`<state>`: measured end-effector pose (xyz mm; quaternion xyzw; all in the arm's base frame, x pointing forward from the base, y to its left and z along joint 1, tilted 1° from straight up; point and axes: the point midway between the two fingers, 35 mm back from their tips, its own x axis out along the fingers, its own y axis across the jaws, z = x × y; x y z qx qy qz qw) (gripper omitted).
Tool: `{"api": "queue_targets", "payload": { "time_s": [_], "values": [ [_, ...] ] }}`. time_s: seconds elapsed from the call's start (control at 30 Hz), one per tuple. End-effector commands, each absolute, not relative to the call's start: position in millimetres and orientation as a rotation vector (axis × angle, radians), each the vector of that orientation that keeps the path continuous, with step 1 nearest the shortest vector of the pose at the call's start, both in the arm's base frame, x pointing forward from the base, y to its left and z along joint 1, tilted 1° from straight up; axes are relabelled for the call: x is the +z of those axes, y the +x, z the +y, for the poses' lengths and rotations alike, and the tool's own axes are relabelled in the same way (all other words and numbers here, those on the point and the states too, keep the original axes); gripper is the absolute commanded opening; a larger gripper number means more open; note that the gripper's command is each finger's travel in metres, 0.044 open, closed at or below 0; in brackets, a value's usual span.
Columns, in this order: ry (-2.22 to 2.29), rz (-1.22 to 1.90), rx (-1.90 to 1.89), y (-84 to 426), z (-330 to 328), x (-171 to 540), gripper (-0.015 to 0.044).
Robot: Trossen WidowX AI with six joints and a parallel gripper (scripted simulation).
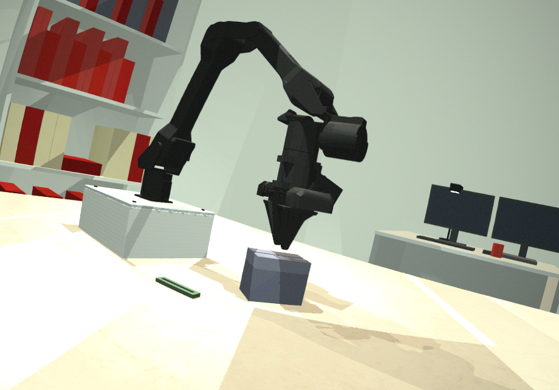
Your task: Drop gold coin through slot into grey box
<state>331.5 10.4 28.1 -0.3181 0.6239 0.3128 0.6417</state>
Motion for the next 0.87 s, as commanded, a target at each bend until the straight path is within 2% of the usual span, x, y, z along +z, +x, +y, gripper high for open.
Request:
{"api": "queue_targets", "payload": {
  "time_s": [0.0,0.07,0.33,0.43,0.83],
  "values": [
    [-0.725,1.422,0.713,331.6,10.4,28.3,0.0161],
    [-0.725,1.422,0.713,331.6,10.4,28.3,0.0161],
    [-0.725,1.422,0.713,331.3,10.2,48.5,0.0371],
    [-0.724,1.427,0.715,328.3,10.1,79.6,0.044],
    [-0.723,1.428,0.716,326.7,10.0,89.2,0.044]
  ]
}}
